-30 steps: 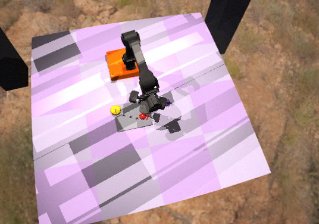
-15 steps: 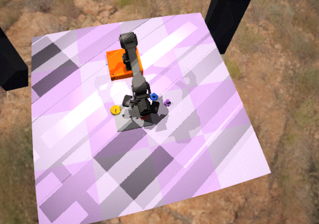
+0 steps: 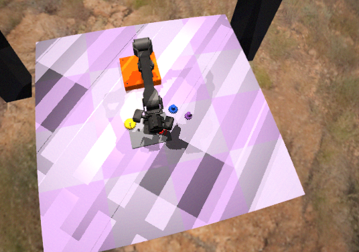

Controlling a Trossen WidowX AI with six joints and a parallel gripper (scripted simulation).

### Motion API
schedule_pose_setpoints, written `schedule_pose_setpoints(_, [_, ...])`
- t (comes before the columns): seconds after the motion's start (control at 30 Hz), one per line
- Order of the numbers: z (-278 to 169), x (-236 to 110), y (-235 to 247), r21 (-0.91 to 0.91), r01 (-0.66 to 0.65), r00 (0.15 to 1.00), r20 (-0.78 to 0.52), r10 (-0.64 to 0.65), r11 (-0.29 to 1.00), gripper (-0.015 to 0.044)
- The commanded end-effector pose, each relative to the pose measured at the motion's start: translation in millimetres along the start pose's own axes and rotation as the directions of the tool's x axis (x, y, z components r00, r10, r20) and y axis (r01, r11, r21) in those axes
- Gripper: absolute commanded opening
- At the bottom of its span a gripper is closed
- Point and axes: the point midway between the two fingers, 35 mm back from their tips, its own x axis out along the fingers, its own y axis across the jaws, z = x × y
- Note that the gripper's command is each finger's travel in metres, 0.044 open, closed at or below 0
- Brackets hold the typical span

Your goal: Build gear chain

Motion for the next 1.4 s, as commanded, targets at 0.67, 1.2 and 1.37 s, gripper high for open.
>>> schedule_pose_setpoints(0.67, [-0.6, 2.1, -1.2, -0.069, 0.004, 1.0, -0.003, -0.004, 0.998, 0.0])
schedule_pose_setpoints(1.2, [-0.4, 24.5, -2.0, -0.187, 0.004, 1.0, -0.003, -0.004, 0.982, 0.0])
schedule_pose_setpoints(1.37, [-0.4, 31.4, -1.6, -0.086, 0.004, 1.0, -0.003, -0.004, 0.996, 0.0])
